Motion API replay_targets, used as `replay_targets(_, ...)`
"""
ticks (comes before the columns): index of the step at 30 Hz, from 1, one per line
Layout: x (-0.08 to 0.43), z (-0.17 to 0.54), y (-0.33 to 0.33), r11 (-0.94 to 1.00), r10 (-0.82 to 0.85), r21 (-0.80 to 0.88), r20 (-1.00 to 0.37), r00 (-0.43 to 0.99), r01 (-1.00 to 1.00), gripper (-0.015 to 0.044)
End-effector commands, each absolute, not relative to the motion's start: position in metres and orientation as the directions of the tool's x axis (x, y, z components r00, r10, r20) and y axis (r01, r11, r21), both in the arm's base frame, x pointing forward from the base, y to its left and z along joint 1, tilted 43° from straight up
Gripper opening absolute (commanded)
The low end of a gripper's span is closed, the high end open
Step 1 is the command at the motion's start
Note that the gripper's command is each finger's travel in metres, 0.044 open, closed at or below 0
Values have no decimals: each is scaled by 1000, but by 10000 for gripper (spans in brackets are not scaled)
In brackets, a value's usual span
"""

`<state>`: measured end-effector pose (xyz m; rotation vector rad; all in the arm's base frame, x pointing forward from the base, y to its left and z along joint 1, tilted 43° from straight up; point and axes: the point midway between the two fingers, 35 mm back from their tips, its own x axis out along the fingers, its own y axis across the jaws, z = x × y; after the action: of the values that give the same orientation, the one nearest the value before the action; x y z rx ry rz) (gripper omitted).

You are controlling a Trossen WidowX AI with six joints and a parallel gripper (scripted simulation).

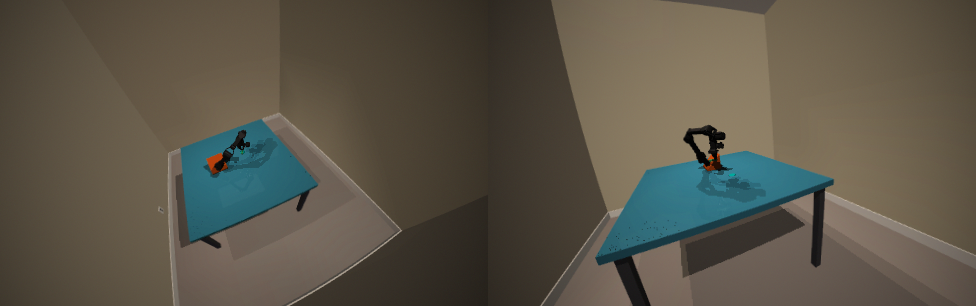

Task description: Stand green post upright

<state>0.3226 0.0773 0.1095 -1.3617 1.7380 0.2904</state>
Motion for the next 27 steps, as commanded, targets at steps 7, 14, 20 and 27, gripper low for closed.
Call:
replay_targets(7, 334, 89, 100, 368, -665, -312, -747, -13, -876, 23)
replay_targets(14, 340, 74, 116, 363, -665, -308, -747, -13, -879, 23)
replay_targets(20, 344, 60, 129, 359, -666, -305, -746, -13, -882, 23)
replay_targets(27, 347, 44, 144, 353, -667, -301, -745, -13, -886, 23)
